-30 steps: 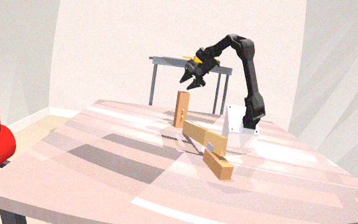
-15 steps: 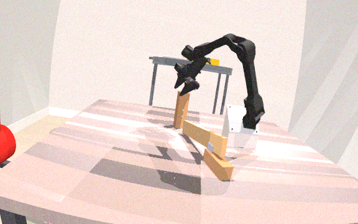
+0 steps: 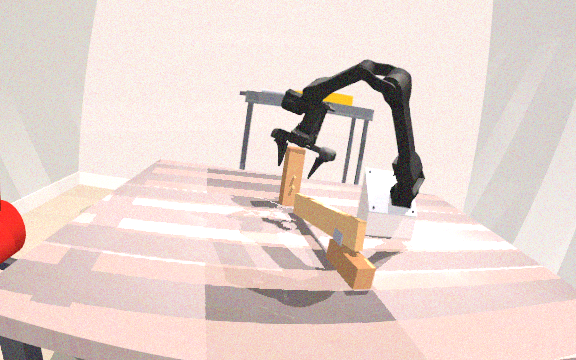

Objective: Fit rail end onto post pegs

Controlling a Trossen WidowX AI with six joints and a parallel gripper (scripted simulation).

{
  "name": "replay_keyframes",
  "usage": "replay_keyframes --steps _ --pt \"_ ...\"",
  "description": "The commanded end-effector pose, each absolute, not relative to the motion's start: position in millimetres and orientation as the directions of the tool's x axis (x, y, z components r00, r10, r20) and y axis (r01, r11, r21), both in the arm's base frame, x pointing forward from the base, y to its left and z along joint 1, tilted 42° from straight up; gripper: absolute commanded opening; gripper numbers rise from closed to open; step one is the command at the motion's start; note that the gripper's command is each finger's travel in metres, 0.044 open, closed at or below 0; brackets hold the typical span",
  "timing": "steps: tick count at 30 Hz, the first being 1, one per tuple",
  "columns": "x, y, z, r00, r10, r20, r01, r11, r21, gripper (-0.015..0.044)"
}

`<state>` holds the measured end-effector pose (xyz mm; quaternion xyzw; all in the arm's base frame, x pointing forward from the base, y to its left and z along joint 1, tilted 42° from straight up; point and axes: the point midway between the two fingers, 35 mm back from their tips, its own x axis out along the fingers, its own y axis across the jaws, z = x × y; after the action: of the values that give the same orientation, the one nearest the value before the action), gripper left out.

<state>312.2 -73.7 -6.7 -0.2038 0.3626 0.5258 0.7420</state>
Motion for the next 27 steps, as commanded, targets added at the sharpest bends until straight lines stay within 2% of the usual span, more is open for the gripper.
replay_keyframes --steps 1,27 --pt "274.5 -17.7 -1.4 -0.028 0.659 -0.751 -0.971 -0.197 -0.137 0.0440" --pt "274.0 -4.1 -14.7 -0.028 0.658 -0.752 -0.971 -0.197 -0.137 0.0440"
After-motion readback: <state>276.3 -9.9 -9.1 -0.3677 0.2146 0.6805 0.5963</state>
